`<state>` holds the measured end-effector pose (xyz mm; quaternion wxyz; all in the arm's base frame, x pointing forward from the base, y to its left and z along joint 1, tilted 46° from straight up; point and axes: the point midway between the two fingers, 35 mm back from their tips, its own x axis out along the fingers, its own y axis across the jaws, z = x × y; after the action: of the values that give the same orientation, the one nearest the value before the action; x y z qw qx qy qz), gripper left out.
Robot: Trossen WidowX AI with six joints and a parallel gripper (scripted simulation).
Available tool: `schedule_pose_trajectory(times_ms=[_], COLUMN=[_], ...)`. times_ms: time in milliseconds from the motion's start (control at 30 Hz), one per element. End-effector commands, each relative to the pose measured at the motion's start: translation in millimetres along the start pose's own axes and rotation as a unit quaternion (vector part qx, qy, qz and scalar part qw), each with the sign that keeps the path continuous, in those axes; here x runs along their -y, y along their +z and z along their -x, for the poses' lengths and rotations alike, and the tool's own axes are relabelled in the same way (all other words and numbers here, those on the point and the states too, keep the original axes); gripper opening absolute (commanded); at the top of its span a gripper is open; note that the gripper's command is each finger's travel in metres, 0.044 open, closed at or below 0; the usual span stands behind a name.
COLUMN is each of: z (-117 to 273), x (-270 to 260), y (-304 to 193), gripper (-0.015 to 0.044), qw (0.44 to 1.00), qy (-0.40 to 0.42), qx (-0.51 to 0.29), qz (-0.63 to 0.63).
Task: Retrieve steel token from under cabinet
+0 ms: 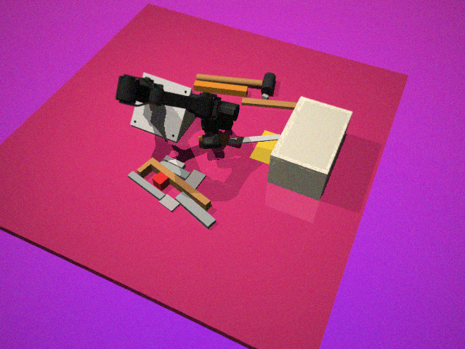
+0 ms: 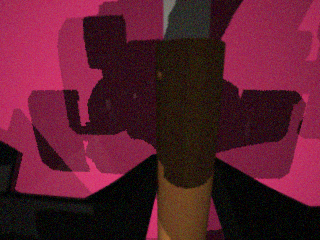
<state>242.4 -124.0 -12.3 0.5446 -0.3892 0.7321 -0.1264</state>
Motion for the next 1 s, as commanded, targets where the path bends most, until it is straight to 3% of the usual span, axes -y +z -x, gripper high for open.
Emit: schedule_pose_trajectory(times_ms=[0, 967], z=[1.0, 1.2], x=[-4.1, -29.1], y=[5.6, 24.7], gripper=[0.0000, 0.0000], qw=[1.000, 1.000], qy=[-0.001, 0.000], qx=[0.002, 0.003], qz=[0.002, 0.002])
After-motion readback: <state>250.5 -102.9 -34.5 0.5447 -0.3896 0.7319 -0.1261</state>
